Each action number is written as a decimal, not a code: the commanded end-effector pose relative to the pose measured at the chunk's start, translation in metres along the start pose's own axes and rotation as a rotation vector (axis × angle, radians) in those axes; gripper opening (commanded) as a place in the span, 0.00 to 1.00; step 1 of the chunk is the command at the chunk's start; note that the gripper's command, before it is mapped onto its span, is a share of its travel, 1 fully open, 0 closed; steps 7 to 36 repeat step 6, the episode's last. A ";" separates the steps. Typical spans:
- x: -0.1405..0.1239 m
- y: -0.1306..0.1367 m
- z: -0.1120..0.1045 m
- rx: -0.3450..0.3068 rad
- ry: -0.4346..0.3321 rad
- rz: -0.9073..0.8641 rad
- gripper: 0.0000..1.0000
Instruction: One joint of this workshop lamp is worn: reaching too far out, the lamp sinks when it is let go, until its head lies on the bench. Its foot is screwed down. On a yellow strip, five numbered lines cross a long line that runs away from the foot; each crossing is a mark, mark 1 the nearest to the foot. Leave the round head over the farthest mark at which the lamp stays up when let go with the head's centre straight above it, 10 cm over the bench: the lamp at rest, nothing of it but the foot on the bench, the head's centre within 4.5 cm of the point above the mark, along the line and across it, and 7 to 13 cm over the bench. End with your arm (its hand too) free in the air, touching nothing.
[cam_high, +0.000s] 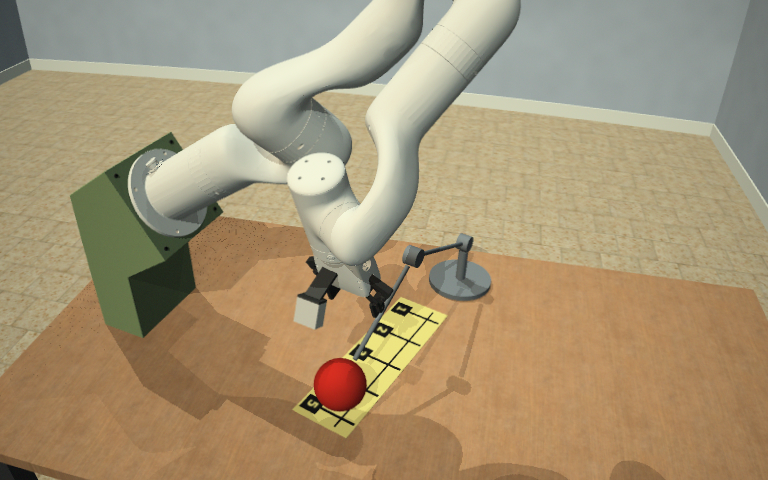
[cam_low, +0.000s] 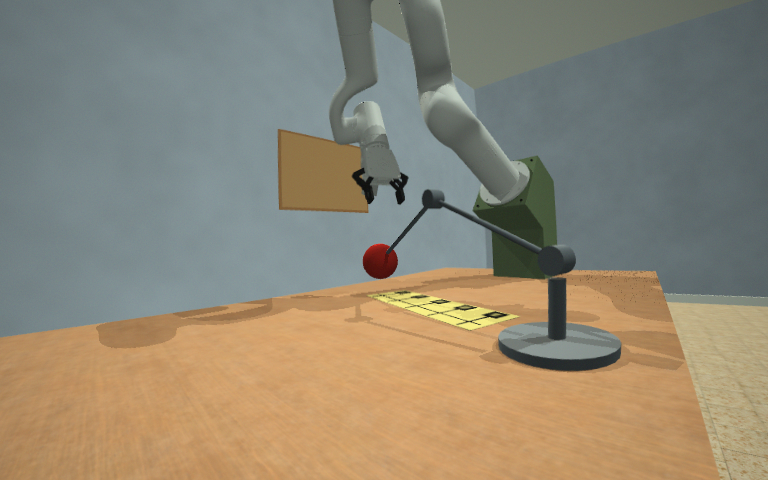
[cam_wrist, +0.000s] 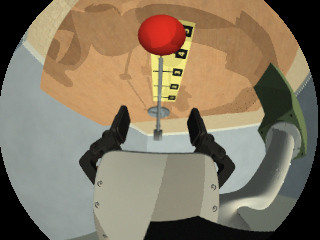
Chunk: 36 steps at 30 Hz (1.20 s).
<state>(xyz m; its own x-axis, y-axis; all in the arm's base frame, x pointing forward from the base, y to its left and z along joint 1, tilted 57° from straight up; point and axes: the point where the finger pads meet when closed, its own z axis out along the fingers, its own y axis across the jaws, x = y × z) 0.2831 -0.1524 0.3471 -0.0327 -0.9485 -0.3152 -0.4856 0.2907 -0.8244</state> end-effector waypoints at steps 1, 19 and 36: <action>0.000 0.000 0.000 0.000 0.000 -0.001 1.00; 0.000 0.000 0.000 0.000 0.000 -0.001 1.00; 0.000 0.000 0.000 0.000 0.000 -0.001 1.00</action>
